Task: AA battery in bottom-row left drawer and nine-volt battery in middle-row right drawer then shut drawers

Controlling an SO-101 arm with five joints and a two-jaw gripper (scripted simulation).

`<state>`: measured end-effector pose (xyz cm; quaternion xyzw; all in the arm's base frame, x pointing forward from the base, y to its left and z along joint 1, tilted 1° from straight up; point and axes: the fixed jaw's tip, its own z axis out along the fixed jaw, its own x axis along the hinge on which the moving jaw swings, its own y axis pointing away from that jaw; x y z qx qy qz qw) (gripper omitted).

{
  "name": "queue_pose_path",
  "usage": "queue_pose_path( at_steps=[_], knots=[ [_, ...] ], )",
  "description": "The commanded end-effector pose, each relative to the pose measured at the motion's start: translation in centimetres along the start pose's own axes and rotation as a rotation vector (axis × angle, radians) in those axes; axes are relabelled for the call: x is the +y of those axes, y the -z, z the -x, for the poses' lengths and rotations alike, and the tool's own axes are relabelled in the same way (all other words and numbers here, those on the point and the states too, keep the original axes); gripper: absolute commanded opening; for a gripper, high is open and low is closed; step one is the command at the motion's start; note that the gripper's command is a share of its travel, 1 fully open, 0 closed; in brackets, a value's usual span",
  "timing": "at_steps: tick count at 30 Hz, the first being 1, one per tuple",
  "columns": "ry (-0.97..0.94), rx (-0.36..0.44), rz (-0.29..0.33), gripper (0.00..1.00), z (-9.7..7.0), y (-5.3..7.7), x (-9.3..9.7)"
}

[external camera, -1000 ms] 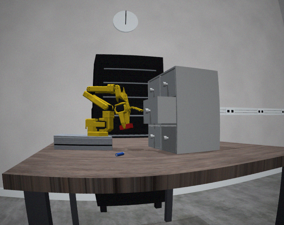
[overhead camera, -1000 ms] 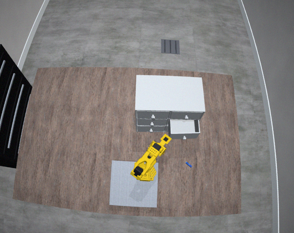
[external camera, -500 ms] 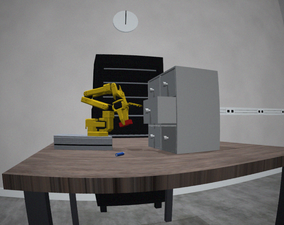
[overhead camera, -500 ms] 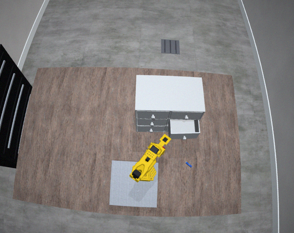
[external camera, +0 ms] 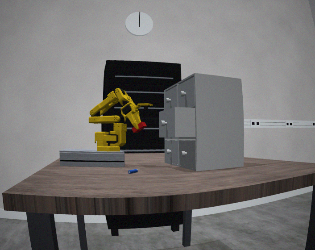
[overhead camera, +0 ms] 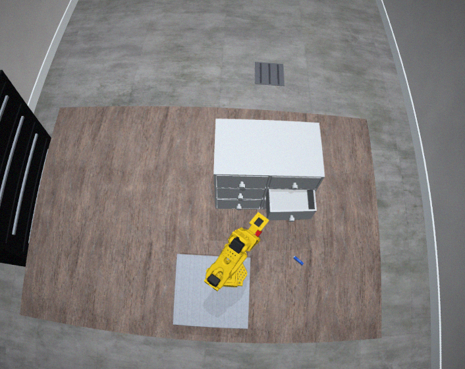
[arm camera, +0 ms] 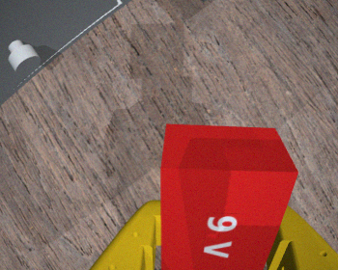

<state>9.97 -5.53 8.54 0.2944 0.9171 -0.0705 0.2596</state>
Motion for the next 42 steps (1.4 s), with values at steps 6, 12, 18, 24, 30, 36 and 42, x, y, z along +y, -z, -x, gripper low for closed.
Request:
queue_pose_path(
  at_steps=[6, 12, 18, 24, 30, 36, 42],
  knots=[
    [-0.002, -0.116, -0.002, 0.0, 1.0, 1.6, -0.1],
    [0.0, -0.26, 0.001, 0.0, 2.3, 3.6, -0.1],
    [0.001, -0.356, 0.002, 0.0, 3.0, 5.0, -0.1],
    [0.002, -0.421, 0.003, 0.0, 3.6, 6.0, -0.1],
    [0.003, -0.551, 0.004, 0.0, 4.8, 8.0, 0.0],
    [0.004, -0.617, 0.004, 0.0, 5.4, 9.1, 0.0],
    [0.005, -0.637, 0.003, 0.0, 6.1, 8.6, 0.0]
  ],
)
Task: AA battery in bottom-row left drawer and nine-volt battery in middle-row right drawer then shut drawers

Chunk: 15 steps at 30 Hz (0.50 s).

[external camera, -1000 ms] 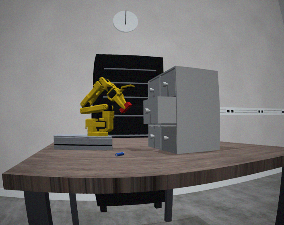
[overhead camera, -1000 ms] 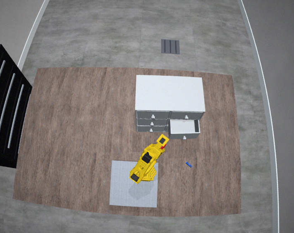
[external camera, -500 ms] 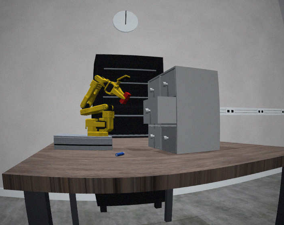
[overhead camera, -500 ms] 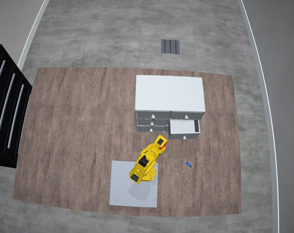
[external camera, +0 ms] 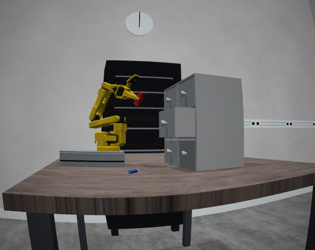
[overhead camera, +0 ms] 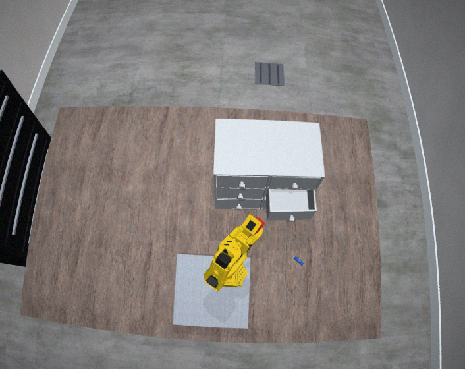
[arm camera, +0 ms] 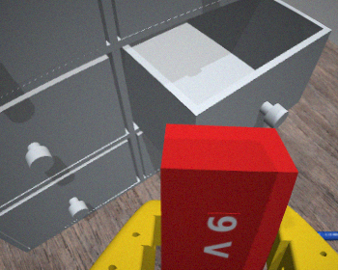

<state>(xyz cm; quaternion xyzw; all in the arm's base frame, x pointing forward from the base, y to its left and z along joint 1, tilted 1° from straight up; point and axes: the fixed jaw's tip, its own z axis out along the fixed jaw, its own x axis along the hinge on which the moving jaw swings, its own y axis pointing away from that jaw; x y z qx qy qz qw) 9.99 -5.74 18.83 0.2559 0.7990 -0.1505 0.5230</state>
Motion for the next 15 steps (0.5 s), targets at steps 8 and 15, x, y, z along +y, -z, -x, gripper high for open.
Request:
queue_pose_path(
  at_steps=[8, 15],
  knots=[
    [0.005, -0.072, -0.01, 0.0, 1.1, -2.0, -0.2],
    [0.005, -0.072, -0.01, 0.0, 1.3, -2.3, -0.2]
  ],
)
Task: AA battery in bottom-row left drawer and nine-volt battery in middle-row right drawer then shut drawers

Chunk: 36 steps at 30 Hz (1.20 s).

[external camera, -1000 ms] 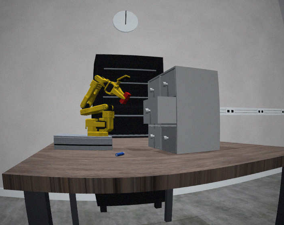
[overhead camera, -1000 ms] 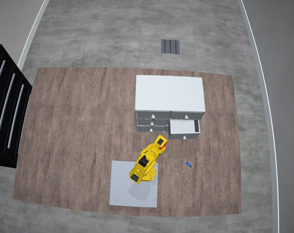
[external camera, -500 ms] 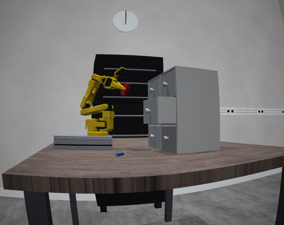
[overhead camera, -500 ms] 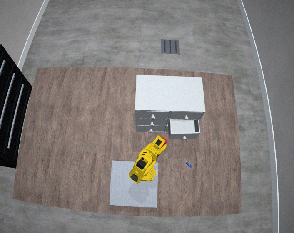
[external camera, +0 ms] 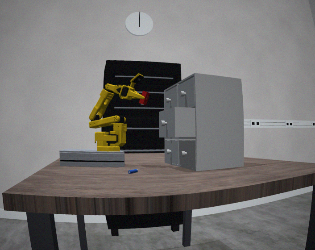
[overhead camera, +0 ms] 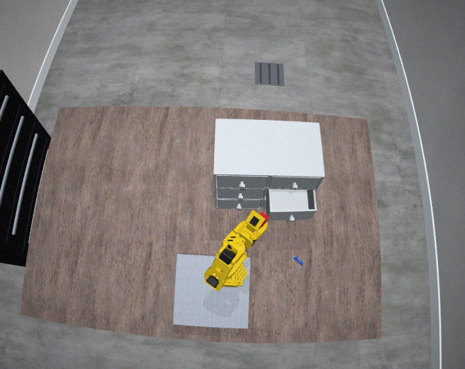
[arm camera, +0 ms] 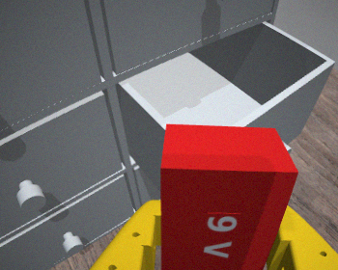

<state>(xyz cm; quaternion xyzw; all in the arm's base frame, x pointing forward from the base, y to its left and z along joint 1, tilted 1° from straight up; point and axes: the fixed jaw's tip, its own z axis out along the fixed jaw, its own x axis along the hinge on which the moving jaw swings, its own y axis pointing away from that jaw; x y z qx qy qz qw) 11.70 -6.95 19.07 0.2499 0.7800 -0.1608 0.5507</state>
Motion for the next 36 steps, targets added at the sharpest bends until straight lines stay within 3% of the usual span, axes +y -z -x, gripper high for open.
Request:
queue_pose_path(
  at_steps=[1, 10, 36],
  knots=[
    [0.002, -0.001, -0.009, 0.0, 0.3, -0.7, -0.1],
    [0.002, -0.001, -0.011, 0.0, 0.8, -2.5, -0.2],
    [0.002, 0.0, -0.013, 0.0, 0.8, -2.5, -0.2]
  ],
)
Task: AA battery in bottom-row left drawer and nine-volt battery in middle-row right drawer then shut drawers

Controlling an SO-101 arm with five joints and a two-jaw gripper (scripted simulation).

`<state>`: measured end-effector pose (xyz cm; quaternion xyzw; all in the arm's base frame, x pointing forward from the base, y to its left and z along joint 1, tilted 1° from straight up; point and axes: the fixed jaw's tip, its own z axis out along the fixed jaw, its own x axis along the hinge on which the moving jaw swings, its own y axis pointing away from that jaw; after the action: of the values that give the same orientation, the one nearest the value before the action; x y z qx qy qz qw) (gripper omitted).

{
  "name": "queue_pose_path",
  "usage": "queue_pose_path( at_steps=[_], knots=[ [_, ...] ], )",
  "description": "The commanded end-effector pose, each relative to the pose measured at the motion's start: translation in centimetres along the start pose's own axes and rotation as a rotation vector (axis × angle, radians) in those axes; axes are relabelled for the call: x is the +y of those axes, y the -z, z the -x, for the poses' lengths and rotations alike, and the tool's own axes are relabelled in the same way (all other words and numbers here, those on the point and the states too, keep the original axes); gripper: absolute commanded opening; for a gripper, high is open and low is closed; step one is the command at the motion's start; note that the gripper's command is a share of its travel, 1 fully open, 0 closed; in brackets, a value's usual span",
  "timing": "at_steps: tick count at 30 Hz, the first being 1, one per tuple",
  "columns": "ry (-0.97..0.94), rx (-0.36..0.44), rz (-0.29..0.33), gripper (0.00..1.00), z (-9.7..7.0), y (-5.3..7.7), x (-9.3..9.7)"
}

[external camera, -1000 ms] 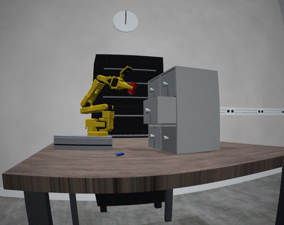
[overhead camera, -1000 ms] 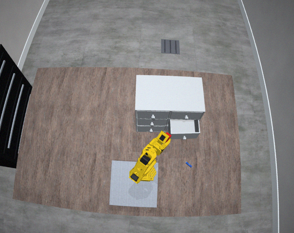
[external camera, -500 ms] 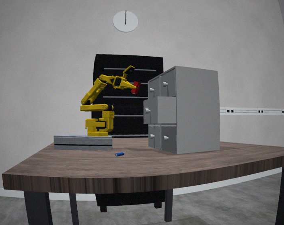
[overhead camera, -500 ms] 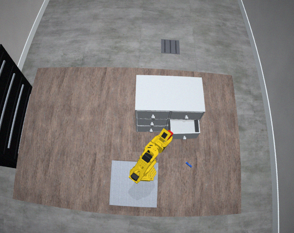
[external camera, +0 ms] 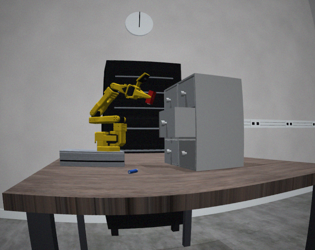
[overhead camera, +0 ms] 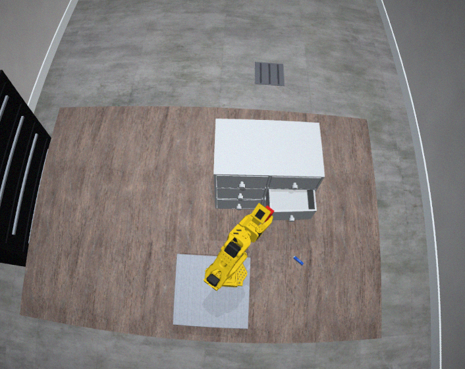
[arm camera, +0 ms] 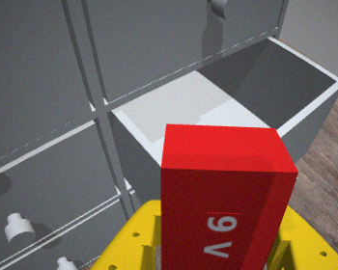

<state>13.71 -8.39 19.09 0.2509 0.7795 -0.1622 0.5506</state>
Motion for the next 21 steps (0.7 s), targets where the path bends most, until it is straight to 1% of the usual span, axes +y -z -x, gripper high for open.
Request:
queue_pose_path(
  at_steps=[1, 21],
  knots=[
    [0.002, 0.0, -0.01, 0.0, -0.07, -0.23, -0.18],
    [0.0, 0.0, -0.016, 0.0, -0.11, -0.38, -0.3]
  ],
)
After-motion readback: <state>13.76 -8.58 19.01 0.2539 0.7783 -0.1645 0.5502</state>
